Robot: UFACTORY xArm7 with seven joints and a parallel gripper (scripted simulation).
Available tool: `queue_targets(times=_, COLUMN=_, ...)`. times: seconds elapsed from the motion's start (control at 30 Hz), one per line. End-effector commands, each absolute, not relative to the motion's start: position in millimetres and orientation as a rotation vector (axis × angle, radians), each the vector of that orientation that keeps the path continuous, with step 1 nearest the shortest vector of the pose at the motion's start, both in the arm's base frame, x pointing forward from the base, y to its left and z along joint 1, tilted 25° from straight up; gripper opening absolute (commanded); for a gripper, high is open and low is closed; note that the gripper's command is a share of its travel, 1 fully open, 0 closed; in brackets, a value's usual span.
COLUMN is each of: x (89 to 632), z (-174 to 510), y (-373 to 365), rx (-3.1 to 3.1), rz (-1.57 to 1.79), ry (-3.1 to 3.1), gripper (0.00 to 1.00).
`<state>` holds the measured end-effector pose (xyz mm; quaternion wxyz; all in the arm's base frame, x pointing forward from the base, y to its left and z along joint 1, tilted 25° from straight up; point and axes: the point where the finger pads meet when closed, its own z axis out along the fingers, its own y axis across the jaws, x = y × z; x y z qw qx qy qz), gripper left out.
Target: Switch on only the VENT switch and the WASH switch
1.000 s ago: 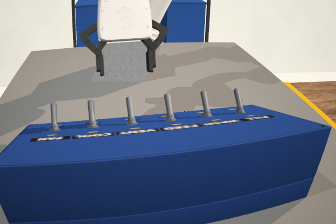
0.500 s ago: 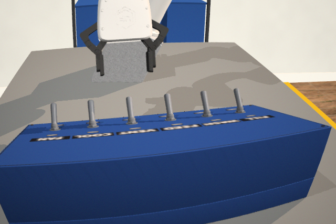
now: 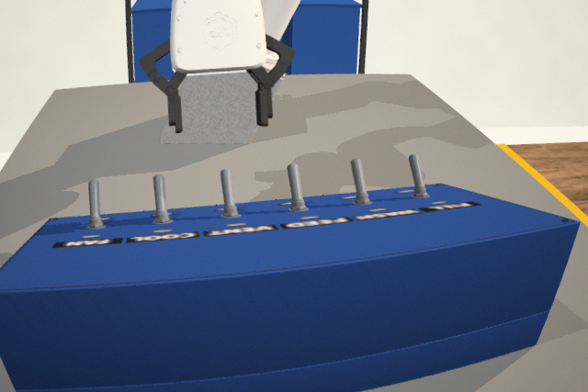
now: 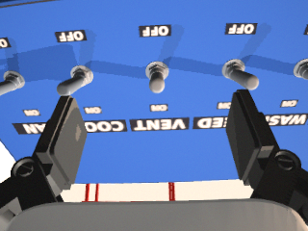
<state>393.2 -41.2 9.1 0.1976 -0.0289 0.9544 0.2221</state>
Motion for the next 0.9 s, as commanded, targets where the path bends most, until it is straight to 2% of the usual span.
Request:
queue_targets(times=0.0, x=394.5, z=9.7, y=-43.2, rx=-0.080, rz=0.619, ry=2.669, gripper=1.00)
queue_targets(times=0.87, x=403.8, z=-17.2, y=-102.3, rx=-0.080, rz=0.619, ry=2.669, gripper=1.00)
